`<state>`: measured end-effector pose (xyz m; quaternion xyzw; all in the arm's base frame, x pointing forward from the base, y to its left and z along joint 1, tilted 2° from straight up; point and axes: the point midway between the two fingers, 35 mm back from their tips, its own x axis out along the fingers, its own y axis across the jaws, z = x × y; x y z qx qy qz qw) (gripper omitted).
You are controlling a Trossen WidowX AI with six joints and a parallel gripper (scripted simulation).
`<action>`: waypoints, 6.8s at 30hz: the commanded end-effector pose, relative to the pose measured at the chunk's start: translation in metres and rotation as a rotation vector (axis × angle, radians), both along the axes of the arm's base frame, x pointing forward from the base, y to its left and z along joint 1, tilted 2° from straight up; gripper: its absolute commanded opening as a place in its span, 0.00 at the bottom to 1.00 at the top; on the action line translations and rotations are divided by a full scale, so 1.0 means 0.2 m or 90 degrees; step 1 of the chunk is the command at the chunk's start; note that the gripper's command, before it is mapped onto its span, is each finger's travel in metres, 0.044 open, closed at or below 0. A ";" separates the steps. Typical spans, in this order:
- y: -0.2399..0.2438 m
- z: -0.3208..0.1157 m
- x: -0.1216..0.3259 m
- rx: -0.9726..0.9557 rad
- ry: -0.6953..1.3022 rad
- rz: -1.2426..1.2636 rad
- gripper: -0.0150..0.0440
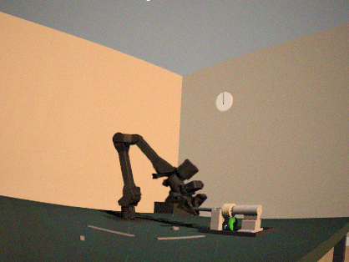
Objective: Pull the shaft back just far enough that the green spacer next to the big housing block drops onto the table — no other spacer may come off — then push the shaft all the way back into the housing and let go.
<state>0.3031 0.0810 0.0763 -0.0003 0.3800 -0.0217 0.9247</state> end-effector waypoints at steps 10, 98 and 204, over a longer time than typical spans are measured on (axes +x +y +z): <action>0.00 0.00 0.00 0.000 0.000 0.000 0.25; 0.00 0.01 0.14 0.001 -0.003 -0.003 0.25; -0.02 0.01 0.35 0.000 -0.006 -0.003 0.25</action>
